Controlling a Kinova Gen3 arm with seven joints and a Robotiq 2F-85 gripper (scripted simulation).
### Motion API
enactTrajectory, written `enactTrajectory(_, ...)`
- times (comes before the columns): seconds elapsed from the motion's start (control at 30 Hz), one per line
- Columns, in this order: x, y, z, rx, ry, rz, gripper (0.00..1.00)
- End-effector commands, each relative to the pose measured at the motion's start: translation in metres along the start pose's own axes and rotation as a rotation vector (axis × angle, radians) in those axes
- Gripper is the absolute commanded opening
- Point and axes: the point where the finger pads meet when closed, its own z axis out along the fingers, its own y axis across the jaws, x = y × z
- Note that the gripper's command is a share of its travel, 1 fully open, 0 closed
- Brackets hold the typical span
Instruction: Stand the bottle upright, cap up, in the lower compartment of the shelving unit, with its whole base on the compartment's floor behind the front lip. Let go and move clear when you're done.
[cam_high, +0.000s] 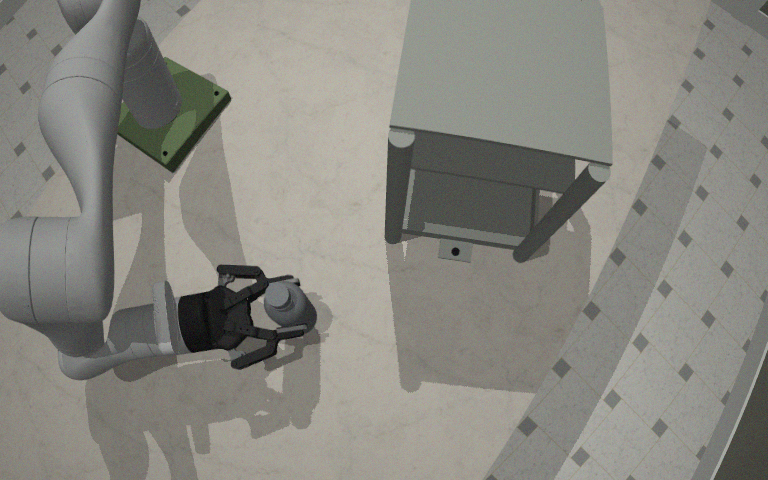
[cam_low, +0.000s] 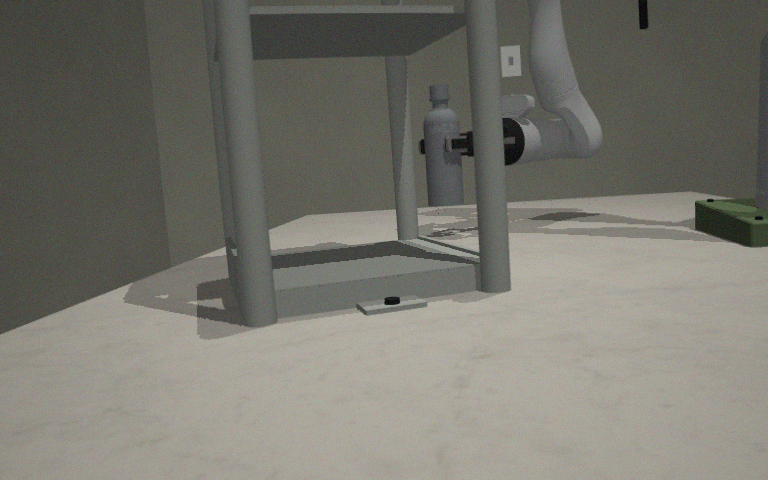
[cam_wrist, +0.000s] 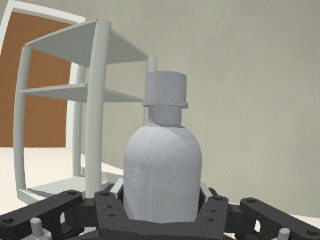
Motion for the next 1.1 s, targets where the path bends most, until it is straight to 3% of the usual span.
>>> enactTrajectory(0.0, 0.001, -0.001, 0.001, 0.000, 0.001, 0.000, 0.00)
enactTrajectory(0.6, 0.001, -0.019, 0.007, 0.000, 0.001, 0.000, 0.00)
enactTrajectory(1.07, 0.001, -0.050, 0.019, 0.000, 0.001, 0.000, 0.00)
